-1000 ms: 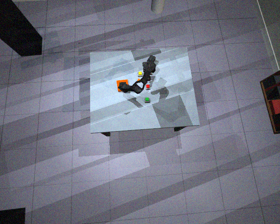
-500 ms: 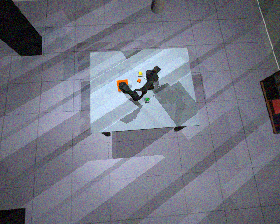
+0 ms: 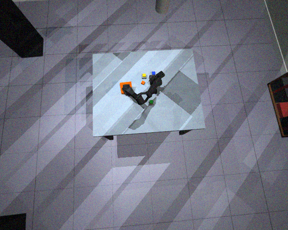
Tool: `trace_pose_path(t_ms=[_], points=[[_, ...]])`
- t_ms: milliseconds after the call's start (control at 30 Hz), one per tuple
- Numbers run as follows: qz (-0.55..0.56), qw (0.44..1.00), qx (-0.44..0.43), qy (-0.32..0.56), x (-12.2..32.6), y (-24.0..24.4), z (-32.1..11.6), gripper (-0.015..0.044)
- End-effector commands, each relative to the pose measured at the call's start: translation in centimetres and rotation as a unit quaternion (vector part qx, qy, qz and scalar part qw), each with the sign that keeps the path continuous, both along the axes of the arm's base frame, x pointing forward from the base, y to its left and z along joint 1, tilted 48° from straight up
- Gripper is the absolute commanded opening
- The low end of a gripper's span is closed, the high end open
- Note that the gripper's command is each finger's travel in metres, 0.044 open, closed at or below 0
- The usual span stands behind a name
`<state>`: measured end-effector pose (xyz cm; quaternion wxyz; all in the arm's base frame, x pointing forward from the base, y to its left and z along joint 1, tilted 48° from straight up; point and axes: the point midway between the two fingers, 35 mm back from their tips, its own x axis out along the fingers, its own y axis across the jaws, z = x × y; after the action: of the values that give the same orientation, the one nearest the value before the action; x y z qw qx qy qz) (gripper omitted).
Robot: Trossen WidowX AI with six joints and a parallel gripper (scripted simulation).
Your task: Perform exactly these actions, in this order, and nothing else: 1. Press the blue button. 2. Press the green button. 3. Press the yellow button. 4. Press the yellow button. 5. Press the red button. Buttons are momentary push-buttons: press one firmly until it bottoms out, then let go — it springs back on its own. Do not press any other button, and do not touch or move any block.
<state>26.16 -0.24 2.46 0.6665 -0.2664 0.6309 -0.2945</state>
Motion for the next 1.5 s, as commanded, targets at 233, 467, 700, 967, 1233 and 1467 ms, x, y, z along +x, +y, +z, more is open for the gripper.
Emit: trace_pose_path(t_ms=[233,467,700,967,1233,1467], points=[[0.002,1.0,-0.005,0.004,-0.2,-1.4,-1.2,0.002],[0.002,1.0,-0.005,0.004,-0.2,-1.9,-1.5,0.002],[0.002,1.0,-0.005,0.004,-0.2,-1.9,-1.5,0.002],[0.0,1.0,-0.002,0.001,-0.1,-1.5,-1.3,0.002],[0.002,1.0,-0.004,0.004,-0.2,1.0,0.7,0.0046],[0.006,1.0,0.011,0.004,1.6,9.9,-3.5,0.023]])
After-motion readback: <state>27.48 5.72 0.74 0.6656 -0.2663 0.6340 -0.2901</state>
